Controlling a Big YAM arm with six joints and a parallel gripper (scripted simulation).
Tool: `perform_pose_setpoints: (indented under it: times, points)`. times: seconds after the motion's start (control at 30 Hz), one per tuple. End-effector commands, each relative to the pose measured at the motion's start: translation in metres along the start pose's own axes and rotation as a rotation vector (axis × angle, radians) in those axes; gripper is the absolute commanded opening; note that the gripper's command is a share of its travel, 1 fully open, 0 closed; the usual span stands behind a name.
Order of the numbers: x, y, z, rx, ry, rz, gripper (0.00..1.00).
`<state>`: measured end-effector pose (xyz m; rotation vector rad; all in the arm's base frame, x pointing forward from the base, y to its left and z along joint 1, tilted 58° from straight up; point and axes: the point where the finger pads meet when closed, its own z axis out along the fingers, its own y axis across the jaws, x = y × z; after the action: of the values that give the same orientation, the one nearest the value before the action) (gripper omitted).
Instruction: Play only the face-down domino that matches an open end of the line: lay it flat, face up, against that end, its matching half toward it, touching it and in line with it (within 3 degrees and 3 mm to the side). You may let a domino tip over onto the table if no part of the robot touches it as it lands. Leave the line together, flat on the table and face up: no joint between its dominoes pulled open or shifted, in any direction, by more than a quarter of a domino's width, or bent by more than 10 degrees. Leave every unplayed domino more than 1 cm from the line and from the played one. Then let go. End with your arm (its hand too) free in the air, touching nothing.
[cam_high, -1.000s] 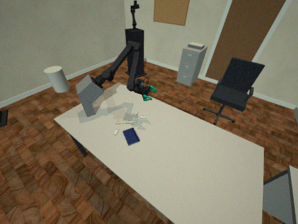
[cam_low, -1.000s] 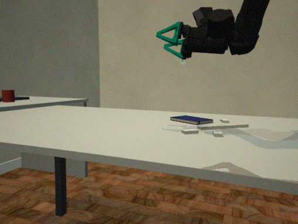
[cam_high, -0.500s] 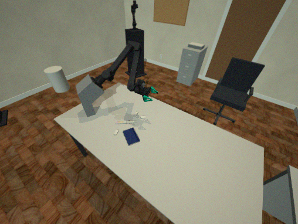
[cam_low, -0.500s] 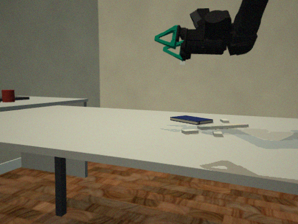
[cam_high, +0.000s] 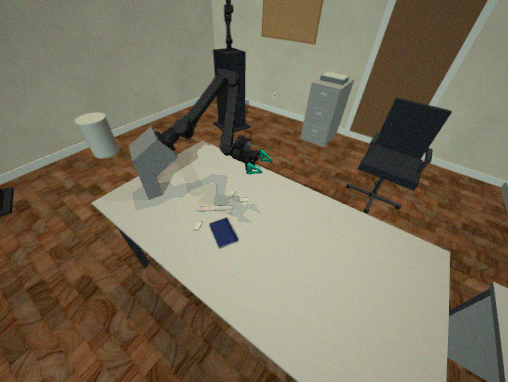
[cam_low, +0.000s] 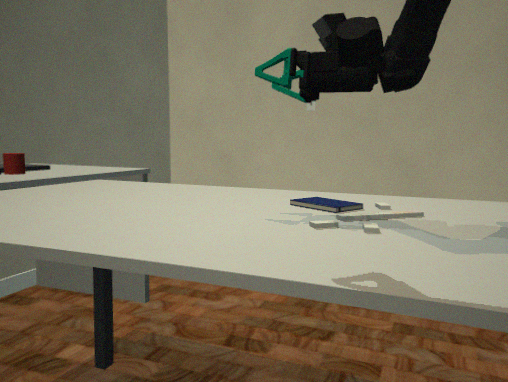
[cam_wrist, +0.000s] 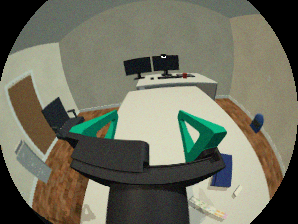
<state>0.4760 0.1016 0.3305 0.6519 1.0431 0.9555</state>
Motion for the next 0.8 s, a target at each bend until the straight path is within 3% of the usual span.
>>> perform_pose_setpoints:
  times: [0.0,0.13,0.37,0.4,0.77]
  points:
    - [-0.020,0.008,0.015,0.003,-0.027,-0.067,1.00]
    - [-0.029,0.009,0.026,0.018,-0.024,-0.133,1.00]
    - [-0.029,0.009,0.026,0.018,-0.024,-0.133,1.00]
    - [-0.019,0.008,0.023,0.020,-0.005,-0.118,1.00]
    - [-0.039,0.013,0.046,0.052,0.011,-0.265,1.00]
